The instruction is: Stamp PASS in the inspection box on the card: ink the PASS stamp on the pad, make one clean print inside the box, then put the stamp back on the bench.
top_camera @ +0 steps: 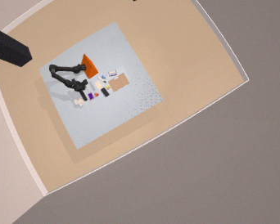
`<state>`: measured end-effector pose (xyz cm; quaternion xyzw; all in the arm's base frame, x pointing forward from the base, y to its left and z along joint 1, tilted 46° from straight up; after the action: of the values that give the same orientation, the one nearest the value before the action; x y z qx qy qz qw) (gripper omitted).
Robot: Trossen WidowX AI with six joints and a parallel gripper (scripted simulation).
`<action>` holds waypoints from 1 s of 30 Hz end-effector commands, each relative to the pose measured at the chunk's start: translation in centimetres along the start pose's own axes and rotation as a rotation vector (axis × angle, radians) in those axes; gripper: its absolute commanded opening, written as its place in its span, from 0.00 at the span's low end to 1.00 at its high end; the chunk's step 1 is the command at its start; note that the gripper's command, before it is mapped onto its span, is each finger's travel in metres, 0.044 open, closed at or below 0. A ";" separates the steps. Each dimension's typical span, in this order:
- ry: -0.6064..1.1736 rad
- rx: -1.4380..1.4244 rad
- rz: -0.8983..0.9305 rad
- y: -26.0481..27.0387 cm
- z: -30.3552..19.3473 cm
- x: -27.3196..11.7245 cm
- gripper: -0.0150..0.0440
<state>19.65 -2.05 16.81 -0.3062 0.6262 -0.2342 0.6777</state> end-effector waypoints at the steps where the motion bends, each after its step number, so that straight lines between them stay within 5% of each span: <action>1: -0.002 0.004 -0.002 -0.1 0.1 -0.2 0.25; 30: -0.003 0.002 -0.001 -0.1 0.1 -1.6 0.25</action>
<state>19.55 -1.03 17.82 -0.3066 0.6260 -0.2335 0.6779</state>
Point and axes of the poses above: the point midway between the two fingers, 35 mm back from their tips, its own x axis out along the fingers, its own y axis across the jaws, z = x × y, the point moved 9 cm from there along -x, back along the fingers, and after that the axes turned 3 degrees about -x, right-handed, at the moved point
